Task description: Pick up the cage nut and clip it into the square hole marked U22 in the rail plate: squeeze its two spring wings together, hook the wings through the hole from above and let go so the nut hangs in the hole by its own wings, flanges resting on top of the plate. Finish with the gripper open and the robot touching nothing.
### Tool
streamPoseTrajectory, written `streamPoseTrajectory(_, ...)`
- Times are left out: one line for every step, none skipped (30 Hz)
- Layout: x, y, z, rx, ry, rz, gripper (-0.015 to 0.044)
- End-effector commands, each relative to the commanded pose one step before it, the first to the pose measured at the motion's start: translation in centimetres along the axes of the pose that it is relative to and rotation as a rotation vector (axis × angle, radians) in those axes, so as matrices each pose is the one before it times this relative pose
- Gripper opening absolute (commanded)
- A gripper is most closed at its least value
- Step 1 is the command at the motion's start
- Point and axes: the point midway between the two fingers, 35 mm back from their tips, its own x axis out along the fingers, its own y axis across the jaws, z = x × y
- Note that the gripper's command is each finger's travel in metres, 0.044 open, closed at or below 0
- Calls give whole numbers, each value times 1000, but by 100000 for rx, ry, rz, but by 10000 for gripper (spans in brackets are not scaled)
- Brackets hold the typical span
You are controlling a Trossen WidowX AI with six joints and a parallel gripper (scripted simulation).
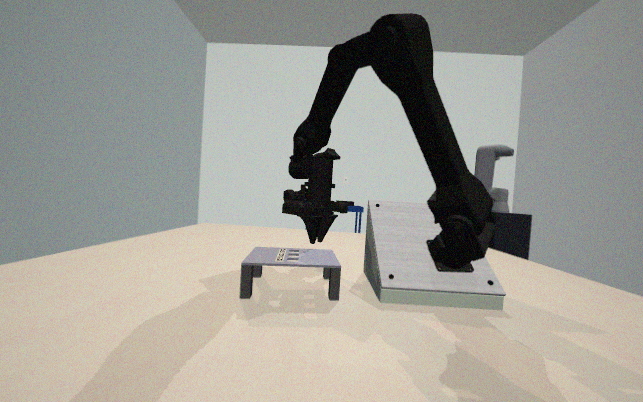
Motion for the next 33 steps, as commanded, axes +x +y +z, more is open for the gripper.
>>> streamPoseTrajectory(934, -11, -176, 1043, 1000, 660, 120)
streamPoseTrajectory(162, 1, 0, -1, 1, 5, 120)
streamPoseTrajectory(162, 1, -1, -1, 2, 5, 120)
streamPoseTrajectory(162, 1, -2, -2, 3, 6, 120)
streamPoseTrajectory(161, 1, -3, -2, 3, 6, 120)
streamPoseTrajectory(161, 1, -4, -2, 4, 7, 120)
streamPoseTrajectory(161, 1, -5, -2, 4, 7, 120)
streamPoseTrajectory(161, 1, -6, -2, 5, 8, 120)
streamPoseTrajectory(128, 1, -5, -2, 4, 6, 120)
streamPoseTrajectory(78, 0, -3, -1, 3, 4, 120)
streamPoseTrajectory(26, 0, -1, 0, 1, 1, 120)
streamPoseTrajectory(0, 0, 0, 0, 0, 0, 120)
streamPoseTrajectory(0, 0, 0, 0, 0, 0, 120)
streamPoseTrajectory(0, 0, 0, 0, 0, 0, 120)
streamPoseTrajectory(0, 0, 0, 0, 0, 0, 120)
streamPoseTrajectory(0, 0, 0, 0, 0, 0, 120)
streamPoseTrajectory(0, 0, 0, 0, 0, 0, 120)
streamPoseTrajectory(0, 0, 0, 0, 0, 0, 120)
streamPoseTrajectory(0, 0, 0, 0, 0, 0, 120)
streamPoseTrajectory(0, 0, 0, 0, 0, 0, 120)
streamPoseTrajectory(0, 0, 0, 0, 0, 0, 120)
streamPoseTrajectory(17, 0, 0, 0, 0, 1, 120)
streamPoseTrajectory(28, 0, 0, 0, 0, 1, 120)
streamPoseTrajectory(41, 0, 0, 0, 1, 1, 120)
streamPoseTrajectory(58, 0, 0, -1, 1, 2, 120)
streamPoseTrajectory(56, 0, -1, -1, 1, 2, 120)
streamPoseTrajectory(52, 0, -1, -1, 1, 2, 120)
streamPoseTrajectory(36, 0, -1, 0, 1, 1, 120)
streamPoseTrajectory(13, 0, 0, 0, 0, 1, 120)
streamPoseTrajectory(0, 0, 0, 0, 0, 0, 120)
streamPoseTrajectory(0, 0, 0, 0, 0, 0, 120)
streamPoseTrajectory(0, 0, 0, 0, 0, 0, 120)
streamPoseTrajectory(0, 0, 0, 0, 0, 0, 120)
